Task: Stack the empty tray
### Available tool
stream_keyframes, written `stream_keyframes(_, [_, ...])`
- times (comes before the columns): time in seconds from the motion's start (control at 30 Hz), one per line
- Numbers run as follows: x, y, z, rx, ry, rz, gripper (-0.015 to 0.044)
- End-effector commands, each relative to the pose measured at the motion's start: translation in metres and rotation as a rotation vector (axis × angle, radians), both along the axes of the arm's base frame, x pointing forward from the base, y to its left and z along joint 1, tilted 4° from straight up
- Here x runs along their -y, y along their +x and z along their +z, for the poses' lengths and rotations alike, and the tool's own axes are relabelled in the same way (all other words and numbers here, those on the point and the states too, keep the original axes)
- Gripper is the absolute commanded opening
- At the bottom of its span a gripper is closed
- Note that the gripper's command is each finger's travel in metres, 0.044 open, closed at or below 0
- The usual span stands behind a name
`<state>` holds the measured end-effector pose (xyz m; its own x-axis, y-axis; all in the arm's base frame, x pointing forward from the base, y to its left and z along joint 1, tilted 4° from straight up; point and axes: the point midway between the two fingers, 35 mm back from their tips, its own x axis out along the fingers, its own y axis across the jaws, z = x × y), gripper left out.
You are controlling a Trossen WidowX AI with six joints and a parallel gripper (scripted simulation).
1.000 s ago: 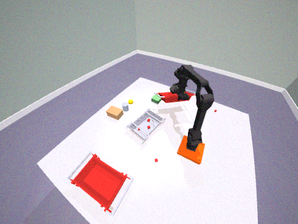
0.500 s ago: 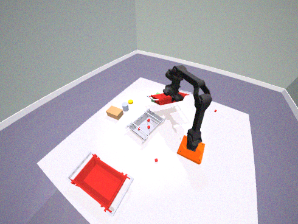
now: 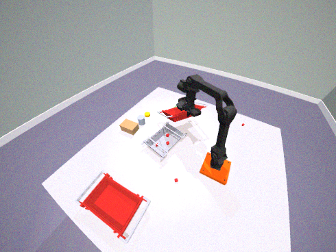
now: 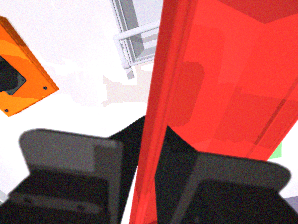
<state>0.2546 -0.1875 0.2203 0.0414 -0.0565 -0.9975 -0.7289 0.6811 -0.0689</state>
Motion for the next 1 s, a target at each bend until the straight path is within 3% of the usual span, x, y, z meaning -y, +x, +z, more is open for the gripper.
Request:
stream_keyframes(0.0, [-0.011, 0.009, 0.003, 0.007, -0.015, 0.029, 0.0000])
stream_keyframes(0.97, [-0.107, 0.054, 0.001, -0.001, -0.027, 0.281, 0.0000])
